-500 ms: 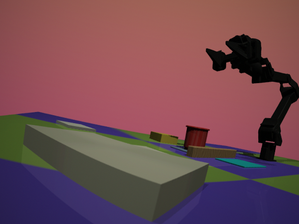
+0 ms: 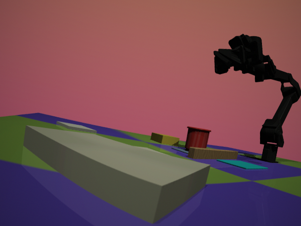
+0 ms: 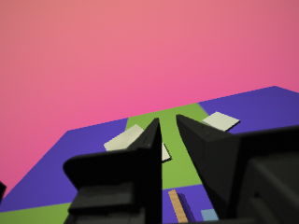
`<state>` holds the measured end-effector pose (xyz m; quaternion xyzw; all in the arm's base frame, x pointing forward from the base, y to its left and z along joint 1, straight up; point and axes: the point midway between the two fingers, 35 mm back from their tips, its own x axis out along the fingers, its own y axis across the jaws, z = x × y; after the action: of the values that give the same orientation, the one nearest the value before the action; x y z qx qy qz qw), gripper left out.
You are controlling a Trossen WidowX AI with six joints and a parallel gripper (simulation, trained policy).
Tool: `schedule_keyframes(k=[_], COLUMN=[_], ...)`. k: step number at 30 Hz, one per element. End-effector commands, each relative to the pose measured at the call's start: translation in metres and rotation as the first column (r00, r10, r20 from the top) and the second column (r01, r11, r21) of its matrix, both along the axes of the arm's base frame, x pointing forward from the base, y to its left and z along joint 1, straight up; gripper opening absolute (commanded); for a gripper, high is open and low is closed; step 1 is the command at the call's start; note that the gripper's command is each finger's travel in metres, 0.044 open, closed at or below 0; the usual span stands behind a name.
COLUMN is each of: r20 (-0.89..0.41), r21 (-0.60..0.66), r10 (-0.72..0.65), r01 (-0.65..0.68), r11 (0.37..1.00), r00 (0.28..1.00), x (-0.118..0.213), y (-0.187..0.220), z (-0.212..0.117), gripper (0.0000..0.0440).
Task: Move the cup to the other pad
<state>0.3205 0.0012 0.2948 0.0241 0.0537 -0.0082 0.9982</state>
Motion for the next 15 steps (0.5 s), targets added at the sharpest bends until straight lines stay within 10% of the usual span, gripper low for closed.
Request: schedule_keyframes(k=[1, 15], r20=[-0.047, -0.242], r21=[0.015, 0.073], r10=[0.001, 0.043], r01=[0.000, -0.026], r11=[1.000, 0.997], r00=[0.999, 0.969], x=[0.003, 0.012], y=[0.003, 0.022], z=[-0.004, -0.020], gripper=[0.0046, 0.0099])
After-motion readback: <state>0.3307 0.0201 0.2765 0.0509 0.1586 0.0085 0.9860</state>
